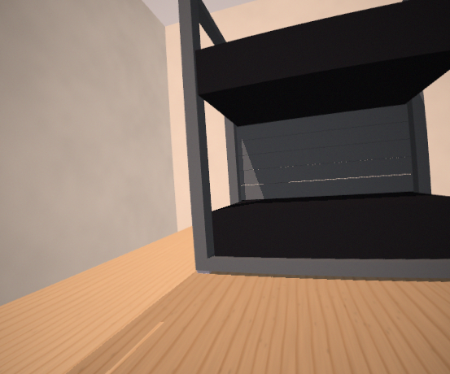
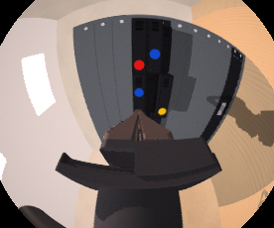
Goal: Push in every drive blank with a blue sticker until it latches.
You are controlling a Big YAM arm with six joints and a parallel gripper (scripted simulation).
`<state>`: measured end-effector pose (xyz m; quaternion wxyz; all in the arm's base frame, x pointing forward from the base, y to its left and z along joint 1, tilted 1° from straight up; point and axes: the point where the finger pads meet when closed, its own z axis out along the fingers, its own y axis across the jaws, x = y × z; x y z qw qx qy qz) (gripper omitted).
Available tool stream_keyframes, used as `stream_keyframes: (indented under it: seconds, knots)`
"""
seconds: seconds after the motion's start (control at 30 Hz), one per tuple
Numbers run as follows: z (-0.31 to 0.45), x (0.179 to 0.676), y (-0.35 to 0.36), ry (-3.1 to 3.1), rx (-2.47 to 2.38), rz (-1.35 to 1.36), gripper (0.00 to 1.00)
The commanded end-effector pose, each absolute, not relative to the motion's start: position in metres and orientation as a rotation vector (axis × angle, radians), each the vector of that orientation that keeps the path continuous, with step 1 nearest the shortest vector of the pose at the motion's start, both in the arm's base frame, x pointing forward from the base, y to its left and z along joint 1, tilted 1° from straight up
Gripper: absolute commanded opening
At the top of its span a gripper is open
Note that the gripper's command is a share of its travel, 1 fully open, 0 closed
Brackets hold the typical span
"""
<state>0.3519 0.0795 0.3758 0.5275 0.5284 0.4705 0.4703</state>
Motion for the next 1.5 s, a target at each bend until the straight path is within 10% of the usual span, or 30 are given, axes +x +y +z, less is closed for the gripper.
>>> stream_keyframes:
  seconds: [0.0, 1.47]
  knots:
    - [0.423, 0.356, 0.096, 1.077, 1.238, 1.188, 0.0]
    - [0.422, 0.425, 0.086, 1.058, 1.236, 1.185, 0.0]
